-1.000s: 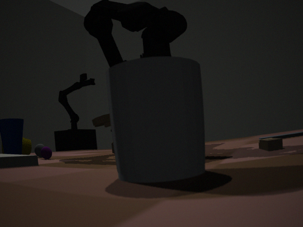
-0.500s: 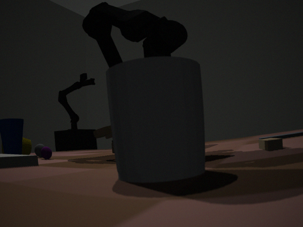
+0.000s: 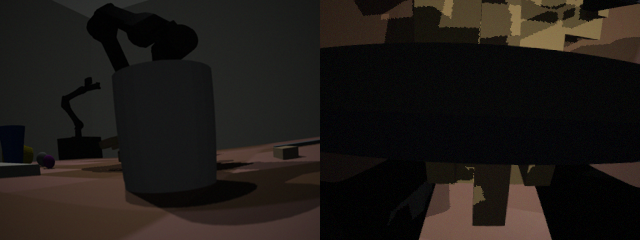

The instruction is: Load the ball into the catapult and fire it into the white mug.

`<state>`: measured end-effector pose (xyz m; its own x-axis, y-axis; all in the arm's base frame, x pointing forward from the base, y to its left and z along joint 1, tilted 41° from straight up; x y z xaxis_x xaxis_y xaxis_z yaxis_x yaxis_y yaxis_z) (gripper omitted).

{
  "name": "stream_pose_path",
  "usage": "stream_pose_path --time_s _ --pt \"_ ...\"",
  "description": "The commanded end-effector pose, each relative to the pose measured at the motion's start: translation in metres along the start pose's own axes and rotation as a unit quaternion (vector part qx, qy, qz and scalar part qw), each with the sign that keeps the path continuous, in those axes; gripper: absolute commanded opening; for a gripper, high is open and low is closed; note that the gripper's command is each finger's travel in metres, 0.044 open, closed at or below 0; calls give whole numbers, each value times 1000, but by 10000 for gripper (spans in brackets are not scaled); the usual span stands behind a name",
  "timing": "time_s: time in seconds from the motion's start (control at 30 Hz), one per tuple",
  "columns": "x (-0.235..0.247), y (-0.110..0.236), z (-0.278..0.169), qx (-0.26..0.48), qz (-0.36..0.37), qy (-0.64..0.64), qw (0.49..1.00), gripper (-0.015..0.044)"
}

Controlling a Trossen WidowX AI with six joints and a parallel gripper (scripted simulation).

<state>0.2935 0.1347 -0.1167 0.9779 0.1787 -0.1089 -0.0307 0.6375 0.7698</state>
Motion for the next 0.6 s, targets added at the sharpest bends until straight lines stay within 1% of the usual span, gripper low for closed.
stream_pose_path --time_s 0.0,0.27,0.33,0.37,0.5,0.57 --pt "0 0 0 0 0 0 1000 157" --pt "0 0 0 0 0 0 1000 367" --pt "1 11 -1 1 0 0 1000 420" --pt "3 24 -1 2 0 0 1000 440" --pt "1 90 -1 2 0 1 1000 440" --pt "-1 101 -1 2 -1 1 1000 440"
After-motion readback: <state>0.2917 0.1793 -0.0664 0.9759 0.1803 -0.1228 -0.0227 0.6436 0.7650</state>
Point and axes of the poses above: the point midway between the two fingers, 35 mm back from their tips, its own y axis back along the fingers, its own x axis across the jaws, z = x × y, the point moved 4 cm from there along y, back along the fingers, and after that the axes turned 5 degrees about -y, right-handed, at the moved point
